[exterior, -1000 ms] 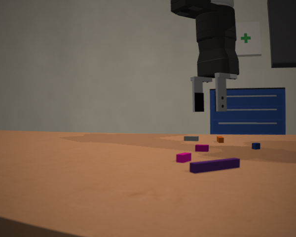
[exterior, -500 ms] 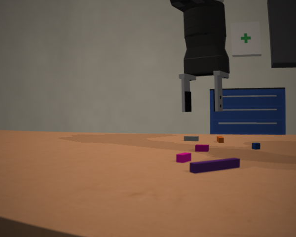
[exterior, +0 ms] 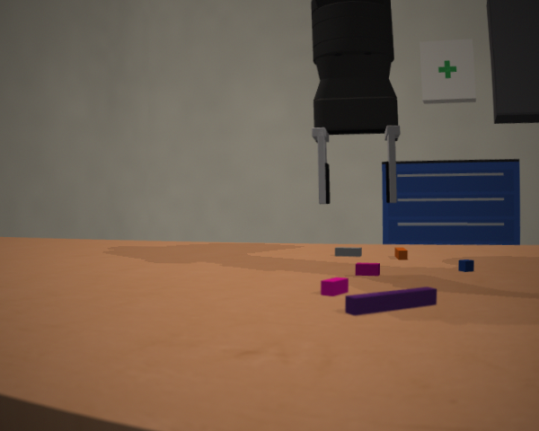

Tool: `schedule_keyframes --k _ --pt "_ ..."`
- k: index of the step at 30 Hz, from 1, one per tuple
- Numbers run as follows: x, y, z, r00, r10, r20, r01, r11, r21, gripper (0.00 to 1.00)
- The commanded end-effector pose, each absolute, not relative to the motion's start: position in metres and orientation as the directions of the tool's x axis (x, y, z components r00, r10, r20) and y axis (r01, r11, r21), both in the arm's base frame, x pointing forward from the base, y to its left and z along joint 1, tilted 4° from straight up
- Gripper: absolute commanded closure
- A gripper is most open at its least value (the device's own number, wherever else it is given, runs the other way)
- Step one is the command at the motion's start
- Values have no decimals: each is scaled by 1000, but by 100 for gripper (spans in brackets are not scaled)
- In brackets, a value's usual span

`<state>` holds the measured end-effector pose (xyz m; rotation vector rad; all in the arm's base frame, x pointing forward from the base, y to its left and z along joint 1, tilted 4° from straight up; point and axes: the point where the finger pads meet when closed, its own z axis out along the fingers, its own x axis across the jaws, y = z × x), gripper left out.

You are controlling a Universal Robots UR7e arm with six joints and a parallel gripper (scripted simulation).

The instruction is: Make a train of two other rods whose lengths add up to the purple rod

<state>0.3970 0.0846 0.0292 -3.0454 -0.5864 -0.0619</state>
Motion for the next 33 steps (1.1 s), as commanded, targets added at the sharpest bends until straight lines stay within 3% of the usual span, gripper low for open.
schedule_keyframes --k 1,19,33 --pt "395 98 30 853 520 53 521 -853 -25 0" --pt "388 135 32 499 864 59 866 -501 4 0" --pt "382 162 33 140 989 54 990 -141 27 0"
